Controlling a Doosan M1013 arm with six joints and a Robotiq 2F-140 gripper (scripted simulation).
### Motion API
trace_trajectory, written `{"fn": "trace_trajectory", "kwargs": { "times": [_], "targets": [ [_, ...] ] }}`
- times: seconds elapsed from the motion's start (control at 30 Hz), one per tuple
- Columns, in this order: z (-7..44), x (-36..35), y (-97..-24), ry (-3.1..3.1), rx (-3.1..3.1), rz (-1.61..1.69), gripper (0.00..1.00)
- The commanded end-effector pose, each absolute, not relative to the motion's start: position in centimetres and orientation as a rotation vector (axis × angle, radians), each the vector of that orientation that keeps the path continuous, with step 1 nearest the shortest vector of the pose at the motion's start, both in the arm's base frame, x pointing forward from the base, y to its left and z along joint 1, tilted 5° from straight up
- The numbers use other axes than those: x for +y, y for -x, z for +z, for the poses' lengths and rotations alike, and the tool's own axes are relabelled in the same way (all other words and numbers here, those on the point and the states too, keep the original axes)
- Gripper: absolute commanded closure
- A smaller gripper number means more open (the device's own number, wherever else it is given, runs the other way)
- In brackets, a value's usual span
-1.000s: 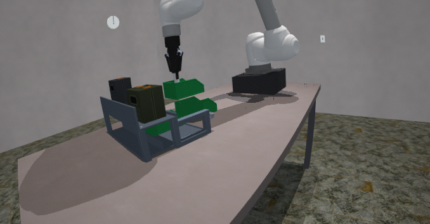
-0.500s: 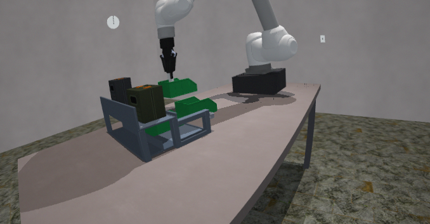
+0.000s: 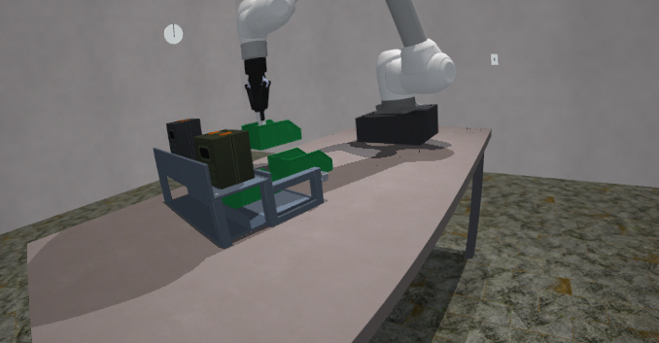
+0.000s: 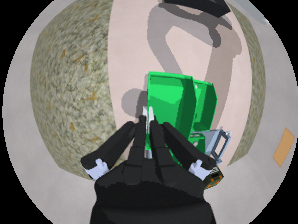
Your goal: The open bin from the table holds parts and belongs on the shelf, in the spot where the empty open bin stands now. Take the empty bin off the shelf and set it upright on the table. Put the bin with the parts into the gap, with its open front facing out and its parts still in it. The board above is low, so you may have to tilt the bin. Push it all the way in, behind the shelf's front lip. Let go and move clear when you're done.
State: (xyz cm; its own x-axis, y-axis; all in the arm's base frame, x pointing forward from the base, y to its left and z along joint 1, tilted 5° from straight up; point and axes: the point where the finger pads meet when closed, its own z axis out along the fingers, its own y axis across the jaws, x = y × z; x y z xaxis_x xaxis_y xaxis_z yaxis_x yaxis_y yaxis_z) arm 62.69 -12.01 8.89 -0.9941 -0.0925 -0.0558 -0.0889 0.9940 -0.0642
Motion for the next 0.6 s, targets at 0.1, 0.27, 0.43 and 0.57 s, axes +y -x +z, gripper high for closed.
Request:
{"fn": "trace_trajectory", "kwargs": {
  "times": [0.1, 0.27, 0.43, 0.57],
  "targets": [
    [8.88, -12.17, -62.94, 0.14, 3.076, -0.091, 0.9],
    [8.75, -12.38, -63.11, 0.14, 3.076, -0.091, 0.9],
    [8.71, -12.45, -63.18, 0.14, 3.076, -0.091, 0.9],
    [8.71, -12.45, -63.18, 0.14, 3.076, -0.091, 0.9]
  ]
}}
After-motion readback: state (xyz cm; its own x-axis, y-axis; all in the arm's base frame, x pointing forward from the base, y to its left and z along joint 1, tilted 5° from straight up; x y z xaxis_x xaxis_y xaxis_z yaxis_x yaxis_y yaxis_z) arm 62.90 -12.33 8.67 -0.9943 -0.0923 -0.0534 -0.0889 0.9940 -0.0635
